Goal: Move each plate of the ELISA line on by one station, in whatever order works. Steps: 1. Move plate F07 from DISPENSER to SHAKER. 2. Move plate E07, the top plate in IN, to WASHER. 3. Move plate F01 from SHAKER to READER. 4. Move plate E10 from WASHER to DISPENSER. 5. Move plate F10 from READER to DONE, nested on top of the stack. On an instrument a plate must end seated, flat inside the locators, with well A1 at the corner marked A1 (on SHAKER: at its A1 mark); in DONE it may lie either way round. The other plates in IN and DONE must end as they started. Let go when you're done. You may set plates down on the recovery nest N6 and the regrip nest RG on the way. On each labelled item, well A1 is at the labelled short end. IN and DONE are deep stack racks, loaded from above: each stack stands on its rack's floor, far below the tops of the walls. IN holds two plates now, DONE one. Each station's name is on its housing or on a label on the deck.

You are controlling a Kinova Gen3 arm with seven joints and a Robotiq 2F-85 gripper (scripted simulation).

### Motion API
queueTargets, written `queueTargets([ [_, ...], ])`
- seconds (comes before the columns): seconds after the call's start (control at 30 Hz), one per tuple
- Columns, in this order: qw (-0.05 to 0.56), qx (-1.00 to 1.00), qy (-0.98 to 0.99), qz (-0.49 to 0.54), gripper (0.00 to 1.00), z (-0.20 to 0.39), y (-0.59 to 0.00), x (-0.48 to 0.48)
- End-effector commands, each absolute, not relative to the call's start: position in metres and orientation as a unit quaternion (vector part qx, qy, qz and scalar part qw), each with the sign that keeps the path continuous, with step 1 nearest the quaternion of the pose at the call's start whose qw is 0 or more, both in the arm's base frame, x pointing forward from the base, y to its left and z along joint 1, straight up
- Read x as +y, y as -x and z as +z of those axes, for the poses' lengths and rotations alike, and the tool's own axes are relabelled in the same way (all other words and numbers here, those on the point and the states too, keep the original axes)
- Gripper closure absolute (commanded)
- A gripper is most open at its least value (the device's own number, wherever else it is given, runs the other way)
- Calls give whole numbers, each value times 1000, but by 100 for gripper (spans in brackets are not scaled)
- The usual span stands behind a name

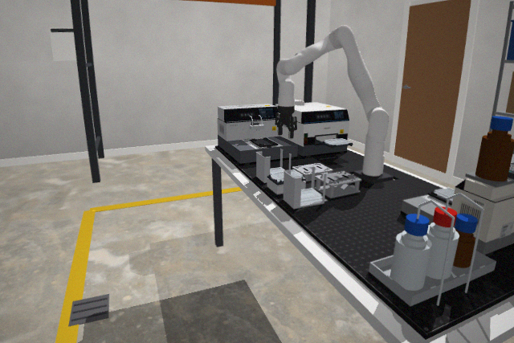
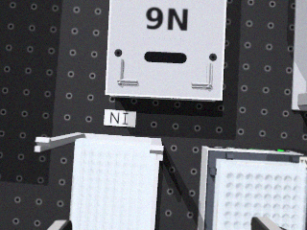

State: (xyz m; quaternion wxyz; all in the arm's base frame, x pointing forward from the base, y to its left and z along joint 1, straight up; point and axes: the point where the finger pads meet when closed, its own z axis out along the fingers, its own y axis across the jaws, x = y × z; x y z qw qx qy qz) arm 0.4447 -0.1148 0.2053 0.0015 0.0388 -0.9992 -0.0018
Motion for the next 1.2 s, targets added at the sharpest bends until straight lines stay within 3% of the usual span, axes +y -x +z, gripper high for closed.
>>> queueTargets([
  [0.0,1,-1000,6,-2,0,206,-457,-121],
  [1.17,1,-1000,6,-2,0,206,-536,-164],
])
